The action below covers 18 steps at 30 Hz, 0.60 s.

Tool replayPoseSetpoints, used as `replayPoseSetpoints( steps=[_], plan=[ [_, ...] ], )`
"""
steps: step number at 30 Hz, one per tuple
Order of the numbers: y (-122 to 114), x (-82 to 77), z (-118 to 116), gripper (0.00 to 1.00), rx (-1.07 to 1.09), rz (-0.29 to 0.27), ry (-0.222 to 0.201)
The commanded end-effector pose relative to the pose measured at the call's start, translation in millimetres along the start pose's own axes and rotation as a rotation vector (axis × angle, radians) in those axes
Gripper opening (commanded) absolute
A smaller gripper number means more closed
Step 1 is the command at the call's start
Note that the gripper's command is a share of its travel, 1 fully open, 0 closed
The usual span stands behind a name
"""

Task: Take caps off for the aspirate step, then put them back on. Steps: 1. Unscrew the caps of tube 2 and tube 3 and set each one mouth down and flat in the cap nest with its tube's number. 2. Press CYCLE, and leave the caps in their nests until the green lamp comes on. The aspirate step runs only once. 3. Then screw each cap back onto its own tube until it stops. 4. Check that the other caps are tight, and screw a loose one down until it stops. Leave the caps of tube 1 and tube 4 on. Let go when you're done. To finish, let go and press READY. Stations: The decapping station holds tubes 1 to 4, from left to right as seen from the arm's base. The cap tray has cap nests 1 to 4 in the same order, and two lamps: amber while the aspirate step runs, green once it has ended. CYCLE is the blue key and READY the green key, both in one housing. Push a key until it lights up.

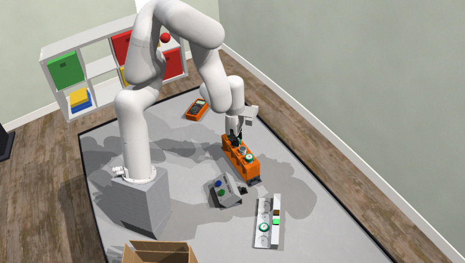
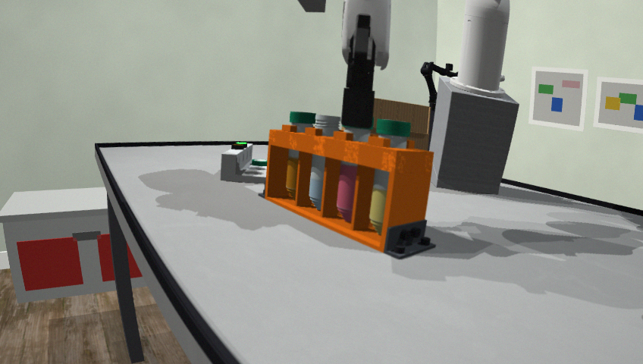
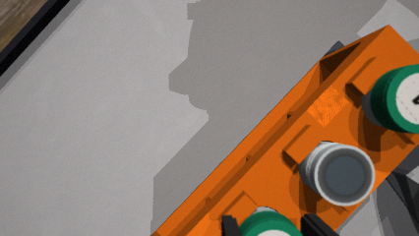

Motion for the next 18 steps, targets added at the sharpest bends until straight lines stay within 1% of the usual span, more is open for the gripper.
replayPoseSetpoints(
  steps=[1,9,11,18],
  plan=[
    [0.5,-0.5,-0.8,0.00,0.143,0.001,0.002],
    [0.5,-0.2,-0.8,0.00,0.538,0.001,0.003],
    [0.5,-0.2,-0.8,0.00,0.538,0.001,0.003],
    [0.5,0.1,-0.8,0.00,0.893,0.001,0.003]
  ],
)
Point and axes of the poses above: the point where the finger pads meet when closed, its own x axis out along the fingers, its own z axis across the jaws, y = z × x, the point moved 9 cm from there along -x, back along the fingers, and after that the axes turned 7 degrees about x, right-handed, at the moved point
